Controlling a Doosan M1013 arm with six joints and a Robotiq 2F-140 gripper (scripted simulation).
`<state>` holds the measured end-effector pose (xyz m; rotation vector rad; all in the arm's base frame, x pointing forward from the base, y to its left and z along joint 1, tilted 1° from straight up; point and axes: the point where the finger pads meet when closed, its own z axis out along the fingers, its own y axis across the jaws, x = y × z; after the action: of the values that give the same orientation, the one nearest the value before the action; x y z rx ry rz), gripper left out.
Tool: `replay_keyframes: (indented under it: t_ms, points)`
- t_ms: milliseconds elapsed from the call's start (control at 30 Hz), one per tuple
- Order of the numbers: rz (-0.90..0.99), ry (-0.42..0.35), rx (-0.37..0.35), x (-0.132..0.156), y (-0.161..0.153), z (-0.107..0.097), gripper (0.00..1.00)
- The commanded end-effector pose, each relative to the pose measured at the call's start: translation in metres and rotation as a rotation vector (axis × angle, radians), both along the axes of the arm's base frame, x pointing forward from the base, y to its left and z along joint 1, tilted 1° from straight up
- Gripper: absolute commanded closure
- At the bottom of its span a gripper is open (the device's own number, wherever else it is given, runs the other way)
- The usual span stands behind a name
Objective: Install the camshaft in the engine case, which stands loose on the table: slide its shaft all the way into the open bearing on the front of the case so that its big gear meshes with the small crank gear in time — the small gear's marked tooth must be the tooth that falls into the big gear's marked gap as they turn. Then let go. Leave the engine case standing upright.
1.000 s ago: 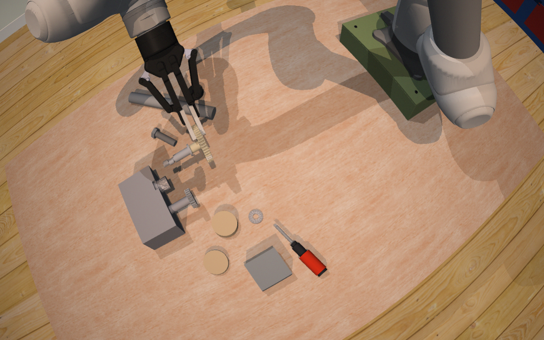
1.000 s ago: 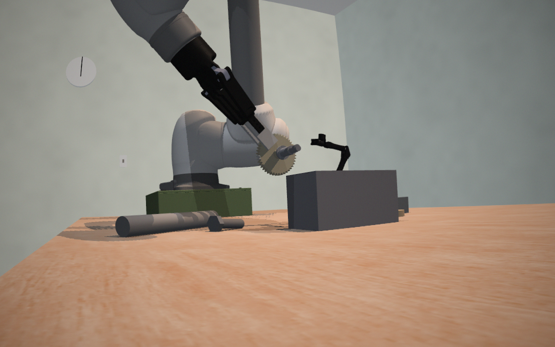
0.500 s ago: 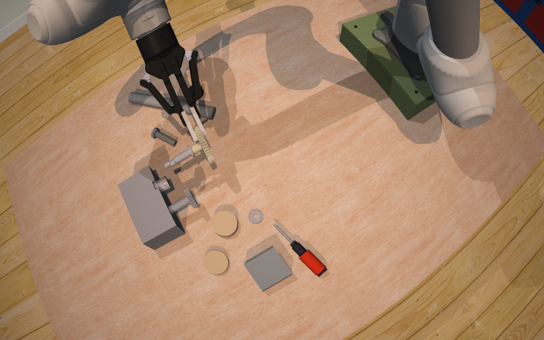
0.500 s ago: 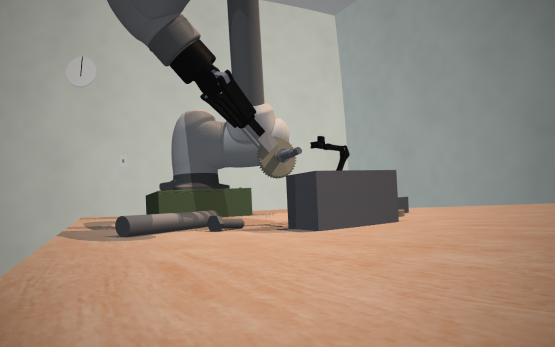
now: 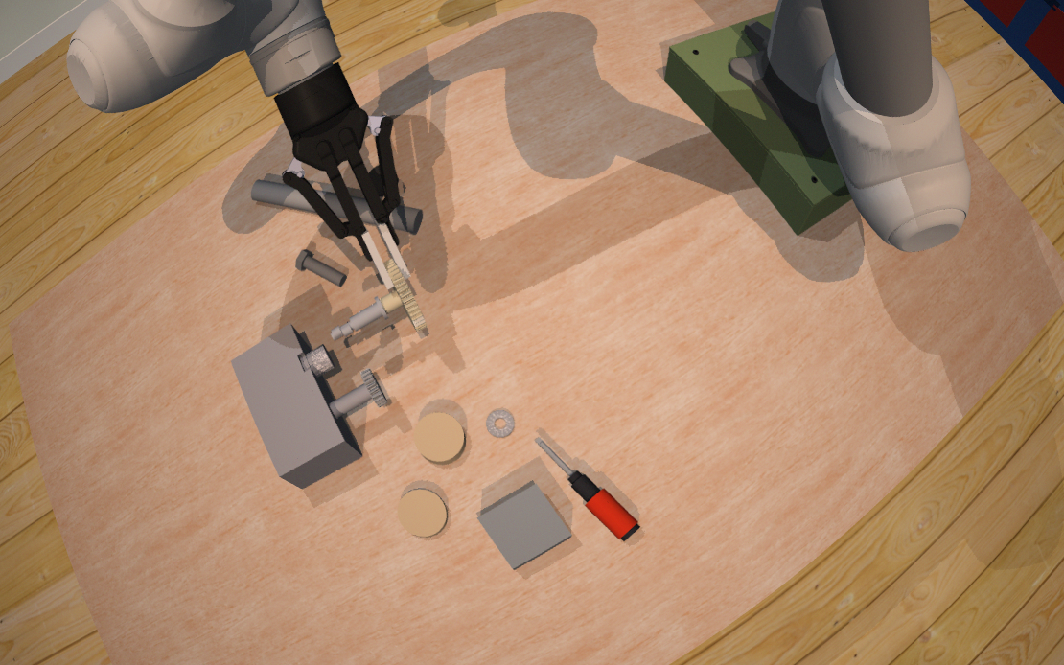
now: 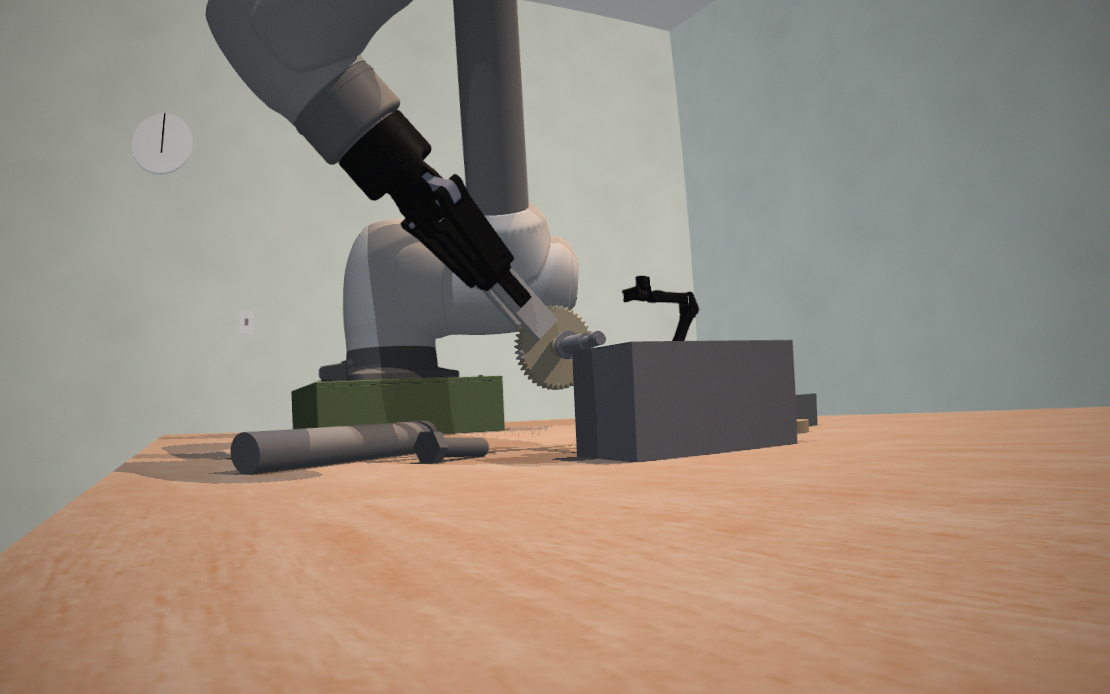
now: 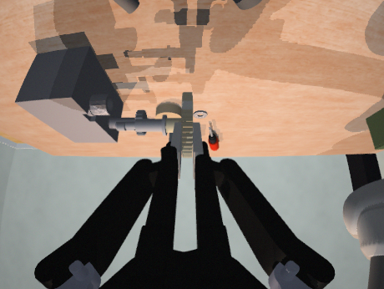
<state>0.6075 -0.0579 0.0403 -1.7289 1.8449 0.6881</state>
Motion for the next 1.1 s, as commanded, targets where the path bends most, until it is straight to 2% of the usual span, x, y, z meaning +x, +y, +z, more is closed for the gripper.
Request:
replay_keyframes:
  t_ms: [0, 433, 1067]
  points:
    - [-0.004, 0.002, 0.003, -0.003, 0.0, -0.011, 0.95]
    - [-0.004, 0.002, 0.003, -0.004, 0.0, -0.028, 0.95]
    - [-0.004, 0.002, 0.003, -0.004, 0.0, -0.03, 0.95]
